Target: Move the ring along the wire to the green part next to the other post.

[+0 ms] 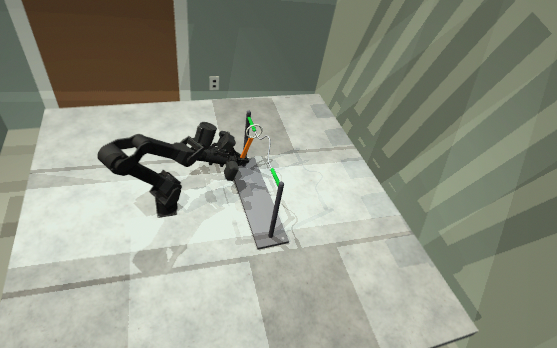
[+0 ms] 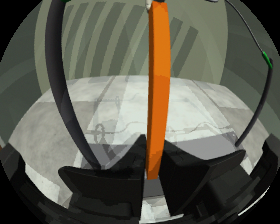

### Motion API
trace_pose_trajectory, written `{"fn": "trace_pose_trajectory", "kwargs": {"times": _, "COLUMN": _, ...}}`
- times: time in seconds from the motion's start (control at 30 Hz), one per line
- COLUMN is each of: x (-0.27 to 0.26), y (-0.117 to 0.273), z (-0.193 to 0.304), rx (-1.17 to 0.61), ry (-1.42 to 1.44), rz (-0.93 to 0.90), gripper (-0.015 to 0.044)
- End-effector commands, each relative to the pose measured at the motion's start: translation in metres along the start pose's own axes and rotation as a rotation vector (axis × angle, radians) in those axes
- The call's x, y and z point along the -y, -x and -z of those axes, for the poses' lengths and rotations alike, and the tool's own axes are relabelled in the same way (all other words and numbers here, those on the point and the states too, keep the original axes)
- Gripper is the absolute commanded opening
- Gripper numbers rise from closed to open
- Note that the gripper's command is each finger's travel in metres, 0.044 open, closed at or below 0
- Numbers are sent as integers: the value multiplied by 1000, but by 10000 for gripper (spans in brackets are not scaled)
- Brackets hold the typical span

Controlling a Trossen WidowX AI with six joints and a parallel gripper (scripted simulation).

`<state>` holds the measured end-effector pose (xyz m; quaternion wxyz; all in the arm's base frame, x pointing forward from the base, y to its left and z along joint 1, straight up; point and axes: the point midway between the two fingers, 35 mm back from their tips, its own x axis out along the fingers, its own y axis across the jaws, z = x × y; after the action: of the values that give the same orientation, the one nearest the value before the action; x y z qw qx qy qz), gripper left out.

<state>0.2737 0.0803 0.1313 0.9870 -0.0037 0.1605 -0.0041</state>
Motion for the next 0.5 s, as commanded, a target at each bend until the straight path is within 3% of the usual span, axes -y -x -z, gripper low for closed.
{"fn": "trace_pose_trajectory", "kwargs": {"times": 0.0, "x": -5, "y": -1, "z": -4, "rx": 9, "ry": -11, "rz": 4, "gripper": -150}}
{"fn": "trace_pose_trajectory", "kwargs": {"times": 0.47, "x": -20, "y": 0, "z": -4, "rx": 12, "ry": -14, "rz": 8, "gripper": -150}}
